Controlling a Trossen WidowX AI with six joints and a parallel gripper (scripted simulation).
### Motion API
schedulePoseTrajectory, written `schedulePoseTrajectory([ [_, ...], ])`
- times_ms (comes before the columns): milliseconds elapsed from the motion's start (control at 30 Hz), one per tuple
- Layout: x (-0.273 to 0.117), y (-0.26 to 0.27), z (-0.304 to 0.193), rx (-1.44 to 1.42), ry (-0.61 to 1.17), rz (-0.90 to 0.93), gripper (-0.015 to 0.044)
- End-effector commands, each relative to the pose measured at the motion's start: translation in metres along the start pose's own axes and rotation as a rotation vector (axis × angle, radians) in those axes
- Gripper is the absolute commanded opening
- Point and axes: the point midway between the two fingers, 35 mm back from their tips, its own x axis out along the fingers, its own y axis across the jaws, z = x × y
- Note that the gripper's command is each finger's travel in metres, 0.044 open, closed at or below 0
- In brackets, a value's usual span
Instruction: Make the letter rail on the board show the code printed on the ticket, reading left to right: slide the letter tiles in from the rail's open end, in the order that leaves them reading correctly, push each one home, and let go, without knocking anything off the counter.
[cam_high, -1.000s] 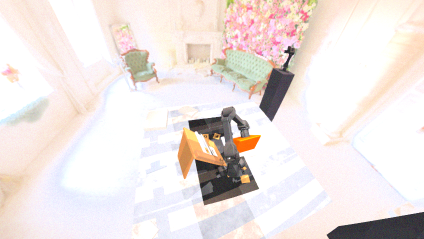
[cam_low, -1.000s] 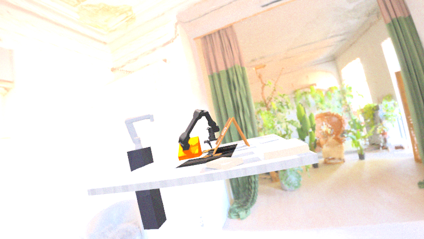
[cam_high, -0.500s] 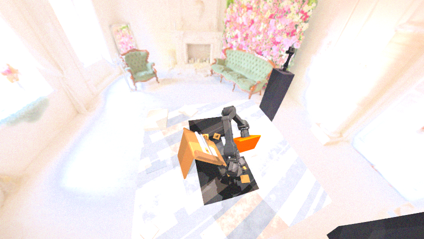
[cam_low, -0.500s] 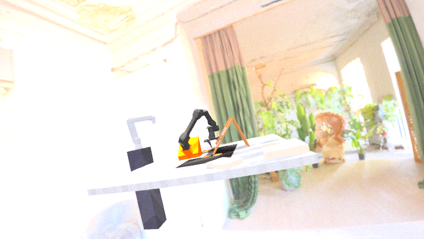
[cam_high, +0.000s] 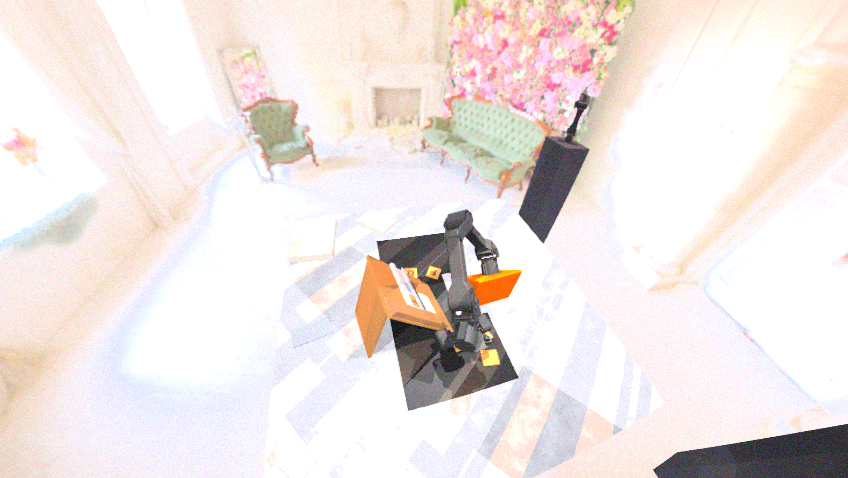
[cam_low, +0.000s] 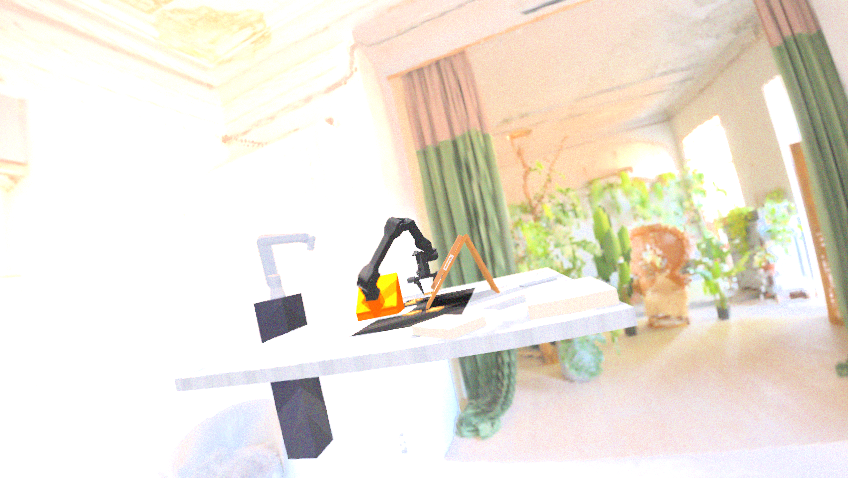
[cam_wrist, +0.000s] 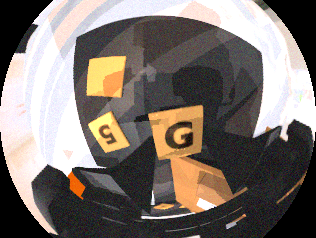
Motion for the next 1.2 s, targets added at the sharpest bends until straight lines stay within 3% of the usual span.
schedulePoseTrajectory([
  [0,-0.013,-0.007,0.003,-0.004,-0.027,-0.048,0.0000],
  [467,-0.092,-0.038,0.008,0.095,-0.231,-0.245,0.0000],
  [1167,-0.171,-0.070,-0.047,0.321,-0.510,-0.361,0.0000],
])
